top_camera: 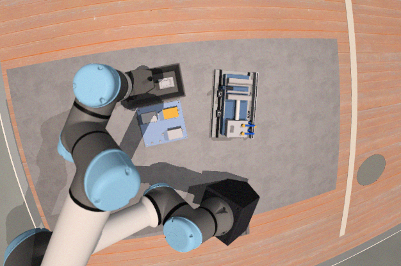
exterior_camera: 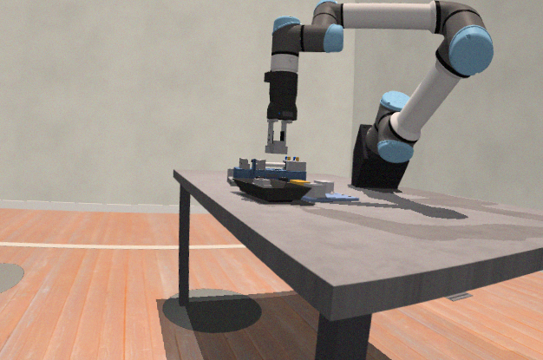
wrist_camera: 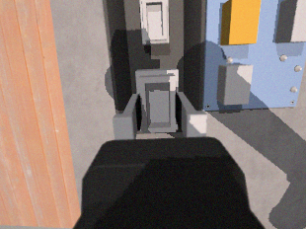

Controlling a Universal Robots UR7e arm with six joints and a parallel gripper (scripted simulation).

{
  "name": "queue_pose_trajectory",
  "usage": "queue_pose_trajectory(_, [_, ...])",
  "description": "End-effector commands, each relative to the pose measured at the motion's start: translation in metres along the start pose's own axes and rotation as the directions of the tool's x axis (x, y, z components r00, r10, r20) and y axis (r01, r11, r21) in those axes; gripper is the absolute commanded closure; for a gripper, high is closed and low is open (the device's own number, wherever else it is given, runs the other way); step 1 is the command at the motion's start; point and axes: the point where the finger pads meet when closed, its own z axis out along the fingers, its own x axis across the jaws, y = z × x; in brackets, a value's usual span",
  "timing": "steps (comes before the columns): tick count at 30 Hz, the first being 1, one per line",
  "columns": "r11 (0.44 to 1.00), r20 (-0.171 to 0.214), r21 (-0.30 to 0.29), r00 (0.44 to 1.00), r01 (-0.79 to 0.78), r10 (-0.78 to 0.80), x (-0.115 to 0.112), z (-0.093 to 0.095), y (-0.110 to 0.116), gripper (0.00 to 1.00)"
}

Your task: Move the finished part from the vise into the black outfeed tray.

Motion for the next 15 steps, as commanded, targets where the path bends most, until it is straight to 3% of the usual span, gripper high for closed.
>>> queue_pose_trajectory(1, [1.0,0.001,-0.001,1.0,0.004,-0.004,0.001,-0.0005,0.0075,1.0])
queue_pose_trajectory(15, [1.0,0.001,-0.003,1.0,0.008,-0.008,0.0021,-0.0005,0.0132,1.0])
